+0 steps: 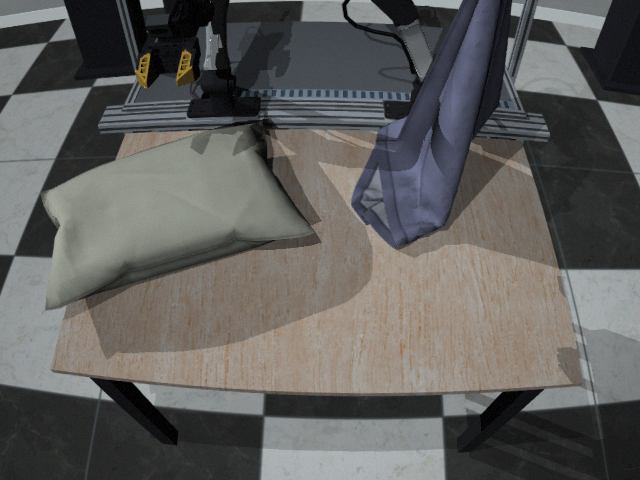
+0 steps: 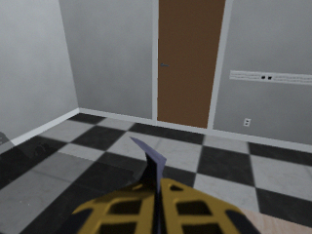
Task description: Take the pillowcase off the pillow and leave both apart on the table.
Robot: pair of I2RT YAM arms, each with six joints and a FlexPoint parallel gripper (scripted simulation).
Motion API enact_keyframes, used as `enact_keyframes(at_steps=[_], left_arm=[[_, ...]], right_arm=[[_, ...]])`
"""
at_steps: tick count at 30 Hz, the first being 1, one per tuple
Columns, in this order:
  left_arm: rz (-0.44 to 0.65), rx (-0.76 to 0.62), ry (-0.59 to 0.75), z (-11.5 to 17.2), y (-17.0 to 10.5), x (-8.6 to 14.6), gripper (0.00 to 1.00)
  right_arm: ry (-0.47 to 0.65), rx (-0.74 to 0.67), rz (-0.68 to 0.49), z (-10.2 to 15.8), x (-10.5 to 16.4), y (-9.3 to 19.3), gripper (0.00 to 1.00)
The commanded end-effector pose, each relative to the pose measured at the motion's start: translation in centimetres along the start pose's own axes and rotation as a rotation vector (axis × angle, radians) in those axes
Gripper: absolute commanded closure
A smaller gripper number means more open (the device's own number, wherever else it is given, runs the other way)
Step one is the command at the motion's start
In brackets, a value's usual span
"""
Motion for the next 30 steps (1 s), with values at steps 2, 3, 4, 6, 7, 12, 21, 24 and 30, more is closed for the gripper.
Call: enact_keyframes(at_steps=[2, 3, 4, 6, 7, 12, 21, 24, 30], left_arm=[[-0.018, -0.015, -0.008, -0.3, 1.3, -0.6, 1.0], [-0.018, -0.015, -0.009, -0.3, 1.4, -0.7, 1.0], [-0.026, -0.012, -0.01, -0.3, 1.8, -0.9, 1.0], [-0.04, -0.013, -0.013, -0.3, 2.2, -1.3, 1.0], [-0.048, -0.019, -0.018, -0.5, 2.5, -1.6, 1.0], [-0.005, -0.014, -0.021, -0.5, 2.2, -2.0, 1.0], [-0.057, -0.031, -0.046, -0.9, 3.0, -4.1, 1.0], [-0.006, -0.032, -0.054, -1.1, 2.0, -4.1, 1.0], [-0.012, -0.016, -0.04, -0.8, 2.5, -5.8, 1.0]], right_arm=[[-0.035, 0.006, -0.014, -1.0, 0.9, 0.3, 0.4], [-0.035, 0.006, -0.014, -1.0, 0.9, 0.3, 0.4], [-0.035, 0.006, -0.014, -1.0, 0.9, 0.3, 0.4], [-0.035, 0.006, -0.014, -1.0, 0.9, 0.3, 0.4], [-0.035, 0.006, -0.014, -1.0, 0.9, 0.3, 0.4], [-0.035, 0.006, -0.014, -1.0, 0.9, 0.3, 0.4], [-0.035, 0.006, -0.014, -1.0, 0.9, 0.3, 0.4], [-0.035, 0.006, -0.014, -1.0, 0.9, 0.3, 0.4], [-0.035, 0.006, -0.014, -1.0, 0.9, 0.3, 0.4]])
Point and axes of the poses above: on each arm, the point where the finger pads meet when closed, its own x axis back along the fingers, its own y axis across the jaws, z = x × y, the point moved 7 cm from there along x, back along the fingers, and after that the axes turned 6 degrees about -x, right-handed, at the moved point
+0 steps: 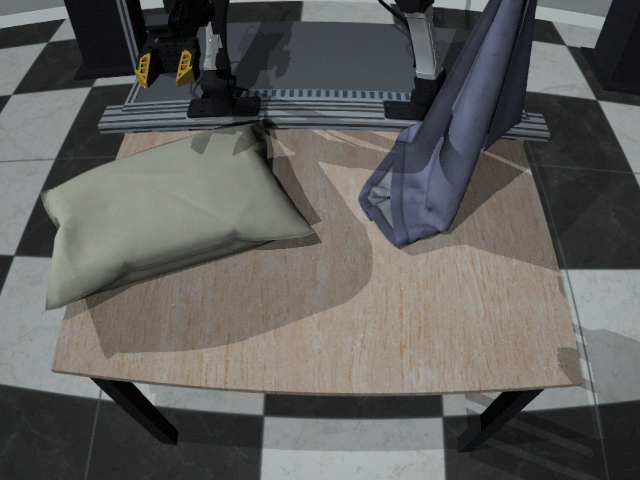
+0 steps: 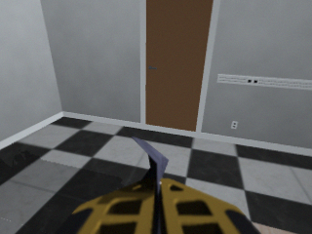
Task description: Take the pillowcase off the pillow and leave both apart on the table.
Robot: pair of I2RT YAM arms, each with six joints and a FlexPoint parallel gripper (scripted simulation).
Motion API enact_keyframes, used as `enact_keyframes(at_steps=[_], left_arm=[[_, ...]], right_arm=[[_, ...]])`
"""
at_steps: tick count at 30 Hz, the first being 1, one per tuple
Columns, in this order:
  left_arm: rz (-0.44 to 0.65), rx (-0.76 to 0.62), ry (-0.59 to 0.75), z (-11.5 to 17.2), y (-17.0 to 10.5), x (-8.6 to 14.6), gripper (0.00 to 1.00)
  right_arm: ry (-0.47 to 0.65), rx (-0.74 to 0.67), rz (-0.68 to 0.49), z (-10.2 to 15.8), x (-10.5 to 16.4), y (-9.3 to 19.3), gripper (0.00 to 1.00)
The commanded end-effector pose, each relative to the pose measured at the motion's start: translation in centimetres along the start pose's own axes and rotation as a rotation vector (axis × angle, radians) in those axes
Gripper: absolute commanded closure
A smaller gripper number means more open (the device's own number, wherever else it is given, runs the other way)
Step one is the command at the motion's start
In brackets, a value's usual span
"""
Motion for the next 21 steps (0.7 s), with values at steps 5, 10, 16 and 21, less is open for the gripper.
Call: enact_keyframes(at_steps=[5, 10, 16, 21], left_arm=[[-0.086, -0.049, -0.037, -0.9, -0.1, -1.3, 1.0], [-0.069, -0.048, -0.037, -0.9, -1.0, -2.7, 1.0], [-0.052, -0.048, -0.039, -0.9, -2.3, -4.2, 1.0], [-0.036, -0.047, -0.036, -0.9, -3.0, -4.7, 1.0]], right_arm=[[-0.035, 0.006, -0.014, -1.0, 0.9, 0.3, 0.4], [-0.035, 0.006, -0.014, -1.0, 0.9, 0.3, 0.4], [-0.035, 0.006, -0.014, -1.0, 0.9, 0.3, 0.4], [-0.035, 0.006, -0.014, -1.0, 0.9, 0.3, 0.4]])
Point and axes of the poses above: on each arm, the point where the finger pads meet when closed, its own x axis back along the fingers, its own y axis across the jaws, z = x × y, the point moved 7 cm from there along x, back along the fingers, and after that the axes turned 6 degrees about -x, right-handed, at the moved point
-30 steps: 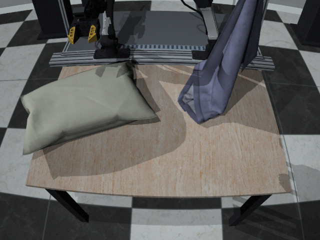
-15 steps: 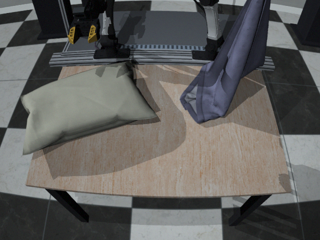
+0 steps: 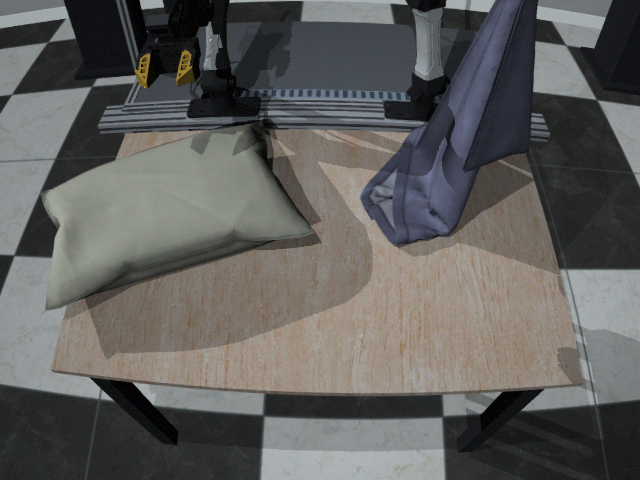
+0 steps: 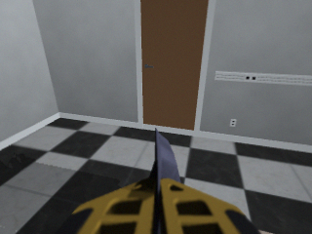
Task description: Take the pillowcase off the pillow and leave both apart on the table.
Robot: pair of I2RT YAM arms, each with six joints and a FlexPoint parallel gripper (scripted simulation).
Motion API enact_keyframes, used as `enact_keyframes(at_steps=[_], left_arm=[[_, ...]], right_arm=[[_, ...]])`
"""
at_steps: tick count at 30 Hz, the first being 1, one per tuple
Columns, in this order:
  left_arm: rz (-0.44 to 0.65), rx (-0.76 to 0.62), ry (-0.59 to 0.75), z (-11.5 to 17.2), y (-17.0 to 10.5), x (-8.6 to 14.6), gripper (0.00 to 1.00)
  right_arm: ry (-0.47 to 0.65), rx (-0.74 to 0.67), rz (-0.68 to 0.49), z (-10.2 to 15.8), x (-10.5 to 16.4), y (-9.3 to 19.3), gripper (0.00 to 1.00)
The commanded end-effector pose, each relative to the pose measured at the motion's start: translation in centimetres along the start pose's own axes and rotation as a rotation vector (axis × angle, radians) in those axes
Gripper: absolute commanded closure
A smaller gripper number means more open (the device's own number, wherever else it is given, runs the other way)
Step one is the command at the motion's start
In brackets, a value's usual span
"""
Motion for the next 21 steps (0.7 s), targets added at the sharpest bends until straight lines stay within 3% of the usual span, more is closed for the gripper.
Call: enact_keyframes(at_steps=[1, 6, 9, 10, 14, 16, 21], left_arm=[[-0.047, -0.028, -0.037, -0.8, -0.3, -0.6, 1.0], [-0.03, -0.028, -0.042, -1.0, -1.5, -1.1, 1.0], [-0.006, -0.029, -0.079, -1.7, -2.0, 0.5, 1.0], [0.02, -0.021, -0.011, -0.1, -1.9, -2.6, 1.0], [0.017, -0.016, -0.036, -0.4, -1.9, -3.0, 1.0], [-0.005, -0.01, -0.097, -1.5, -1.6, -1.5, 1.0], [0.01, -0.011, -0.179, -2.2, -2.0, -2.9, 1.0]], right_arm=[[-0.035, 0.006, -0.014, -1.0, 0.9, 0.3, 0.4], [-0.035, 0.006, -0.014, -1.0, 0.9, 0.3, 0.4], [-0.035, 0.006, -0.014, -1.0, 0.9, 0.3, 0.4], [-0.035, 0.006, -0.014, -1.0, 0.9, 0.3, 0.4], [-0.035, 0.006, -0.014, -1.0, 0.9, 0.3, 0.4], [-0.035, 0.006, -0.014, -1.0, 0.9, 0.3, 0.4], [-0.035, 0.006, -0.014, -1.0, 0.9, 0.3, 0.4]])
Point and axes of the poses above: on each arm, the point where the finger pads meet when closed, its own x axis back along the fingers, its own y axis across the jaws, z = x × y, the point moved 7 cm from there along x, back along the fingers, and after that the axes turned 6 degrees about -x, right-handed, at the moved point
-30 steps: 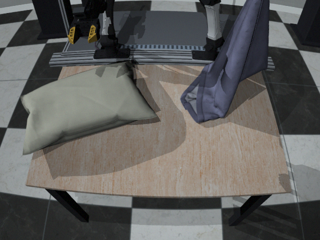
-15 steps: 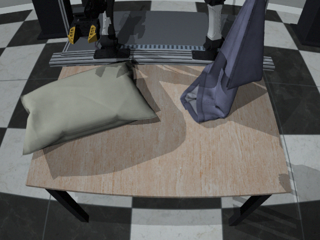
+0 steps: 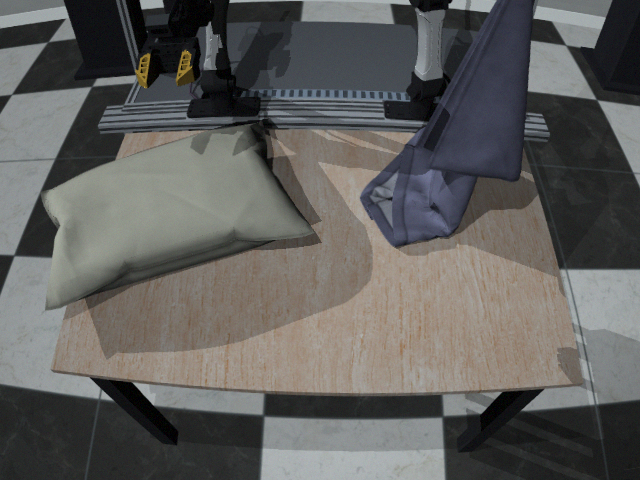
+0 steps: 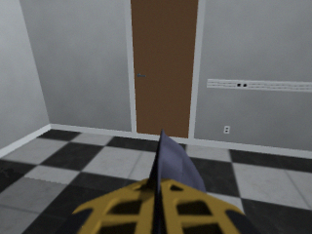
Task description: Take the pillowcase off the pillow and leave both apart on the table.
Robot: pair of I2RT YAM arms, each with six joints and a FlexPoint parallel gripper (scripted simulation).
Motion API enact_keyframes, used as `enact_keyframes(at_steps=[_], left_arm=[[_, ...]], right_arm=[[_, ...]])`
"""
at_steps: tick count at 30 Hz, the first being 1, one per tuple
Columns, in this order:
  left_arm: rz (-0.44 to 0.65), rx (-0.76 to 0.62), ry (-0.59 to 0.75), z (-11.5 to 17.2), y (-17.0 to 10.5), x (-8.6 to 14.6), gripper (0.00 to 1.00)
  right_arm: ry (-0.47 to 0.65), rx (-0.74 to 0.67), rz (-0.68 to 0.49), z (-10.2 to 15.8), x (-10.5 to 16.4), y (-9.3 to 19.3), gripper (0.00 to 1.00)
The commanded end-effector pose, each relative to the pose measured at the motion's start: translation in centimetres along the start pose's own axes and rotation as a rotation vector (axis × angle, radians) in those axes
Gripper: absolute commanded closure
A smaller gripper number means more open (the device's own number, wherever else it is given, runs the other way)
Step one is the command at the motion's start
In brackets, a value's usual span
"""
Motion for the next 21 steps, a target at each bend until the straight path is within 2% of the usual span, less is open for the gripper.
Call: enact_keyframes(at_steps=[1, 8, 10, 11, 13, 14, 15, 21], left_arm=[[-0.021, -0.001, -0.136, -1.8, 0.1, -0.4, 1.0], [-0.02, 0.003, -0.188, -0.9, 0.0, -4.2, 1.0], [-0.02, 0.003, -0.188, -0.9, 0.0, -4.2, 1.0], [-0.028, -0.004, -0.237, -1.9, 0.1, -2.6, 1.0], [-0.022, 0.0, -0.267, -1.9, -0.1, -3.1, 1.0], [-0.02, 0.004, -0.248, -0.9, -0.2, -5.1, 1.0], [-0.02, 0.005, -0.251, -0.5, -0.2, -6.0, 1.0], [-0.022, 0.013, -0.34, 0.4, -0.7, -8.2, 1.0]], right_arm=[[-0.035, 0.006, -0.014, -1.0, 0.9, 0.3, 0.4], [-0.035, 0.006, -0.015, -1.0, 0.9, 0.3, 0.4], [-0.035, 0.006, -0.015, -1.0, 0.9, 0.3, 0.4], [-0.035, 0.006, -0.015, -1.0, 0.9, 0.3, 0.4], [-0.035, 0.006, -0.015, -1.0, 0.9, 0.3, 0.4], [-0.035, 0.006, -0.014, -1.0, 0.9, 0.3, 0.4], [-0.035, 0.006, -0.015, -1.0, 0.9, 0.3, 0.4], [-0.035, 0.006, -0.015, -1.0, 0.9, 0.3, 0.4]])
Point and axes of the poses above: on each arm, the point where the finger pads meet when closed, its own x axis back along the fingers, its own y axis across the jaws, z = x × y, the point moved 7 cm from there along x, back along the fingers, and after that the axes turned 6 degrees about -x, right-handed, at the moved point
